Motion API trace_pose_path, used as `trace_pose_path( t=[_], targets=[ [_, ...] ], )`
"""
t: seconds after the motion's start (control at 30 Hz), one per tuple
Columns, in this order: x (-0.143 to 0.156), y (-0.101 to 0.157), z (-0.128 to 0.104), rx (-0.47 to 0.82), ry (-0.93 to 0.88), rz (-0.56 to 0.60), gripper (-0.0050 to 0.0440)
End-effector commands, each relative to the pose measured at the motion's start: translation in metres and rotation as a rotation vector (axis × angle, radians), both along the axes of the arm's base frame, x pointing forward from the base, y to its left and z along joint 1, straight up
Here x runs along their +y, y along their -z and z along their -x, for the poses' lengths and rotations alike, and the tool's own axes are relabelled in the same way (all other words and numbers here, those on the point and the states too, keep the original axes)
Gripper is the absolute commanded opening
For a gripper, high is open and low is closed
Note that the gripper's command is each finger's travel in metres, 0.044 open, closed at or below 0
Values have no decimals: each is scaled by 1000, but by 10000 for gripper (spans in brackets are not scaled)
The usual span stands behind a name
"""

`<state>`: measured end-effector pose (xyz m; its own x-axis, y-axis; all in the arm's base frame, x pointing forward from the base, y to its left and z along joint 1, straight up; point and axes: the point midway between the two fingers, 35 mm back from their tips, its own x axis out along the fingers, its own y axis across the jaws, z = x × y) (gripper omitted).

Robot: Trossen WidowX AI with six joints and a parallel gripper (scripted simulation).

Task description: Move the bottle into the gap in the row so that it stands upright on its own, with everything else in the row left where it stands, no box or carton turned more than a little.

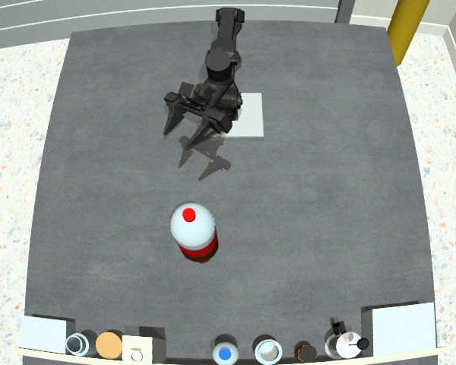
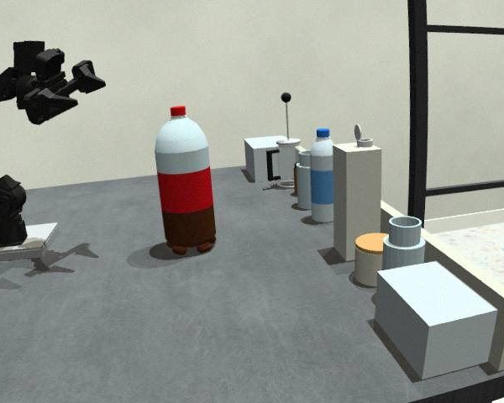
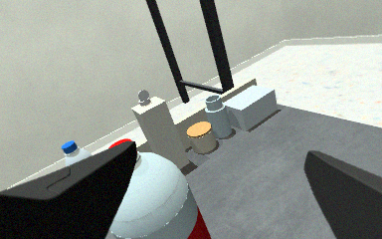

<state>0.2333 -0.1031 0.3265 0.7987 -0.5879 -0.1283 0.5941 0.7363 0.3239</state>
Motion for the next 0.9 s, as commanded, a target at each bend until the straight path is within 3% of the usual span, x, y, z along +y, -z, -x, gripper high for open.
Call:
trace_pose_path(
  t=[0.0, 0.53, 0.87],
  targets=[
    [0, -6, 1, -15, 0, 2, 400],
    [0, -6, 1, -15, 0, 2, 400],
    [12, -9, -22, 290, -347, 147, 160]
  ],
)
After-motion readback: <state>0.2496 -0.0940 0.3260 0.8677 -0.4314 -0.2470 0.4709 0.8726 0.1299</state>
